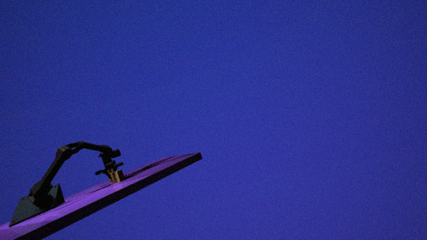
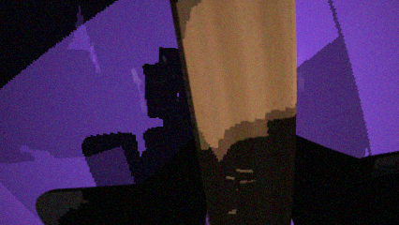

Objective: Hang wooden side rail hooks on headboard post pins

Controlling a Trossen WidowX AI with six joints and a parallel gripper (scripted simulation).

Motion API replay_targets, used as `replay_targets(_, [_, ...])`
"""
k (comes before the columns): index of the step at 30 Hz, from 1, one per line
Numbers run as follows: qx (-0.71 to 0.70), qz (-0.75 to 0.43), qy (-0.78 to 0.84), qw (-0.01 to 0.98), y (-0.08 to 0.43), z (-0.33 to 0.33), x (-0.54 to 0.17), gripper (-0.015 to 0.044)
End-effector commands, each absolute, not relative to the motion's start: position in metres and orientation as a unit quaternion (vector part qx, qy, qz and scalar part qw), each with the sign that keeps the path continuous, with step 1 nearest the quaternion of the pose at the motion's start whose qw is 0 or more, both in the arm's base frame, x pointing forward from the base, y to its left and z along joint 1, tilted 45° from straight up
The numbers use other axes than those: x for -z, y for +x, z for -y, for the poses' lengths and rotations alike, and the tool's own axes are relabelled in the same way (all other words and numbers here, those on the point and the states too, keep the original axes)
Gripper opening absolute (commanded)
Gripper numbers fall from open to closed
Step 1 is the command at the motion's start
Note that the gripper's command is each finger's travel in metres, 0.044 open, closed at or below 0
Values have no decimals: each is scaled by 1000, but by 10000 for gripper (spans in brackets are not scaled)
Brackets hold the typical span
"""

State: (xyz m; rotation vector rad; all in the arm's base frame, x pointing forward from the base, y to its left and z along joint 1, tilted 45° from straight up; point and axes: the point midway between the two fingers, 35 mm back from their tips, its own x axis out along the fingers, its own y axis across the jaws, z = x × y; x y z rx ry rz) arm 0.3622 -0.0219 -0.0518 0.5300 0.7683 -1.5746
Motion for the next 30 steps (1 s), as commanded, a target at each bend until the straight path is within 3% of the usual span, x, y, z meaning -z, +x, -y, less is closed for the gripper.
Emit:
replay_targets(1, [692, -312, 247, 603, 361, 23, 50, 0])
replay_targets(30, [712, -261, 289, 585, 346, 20, 50, 0])
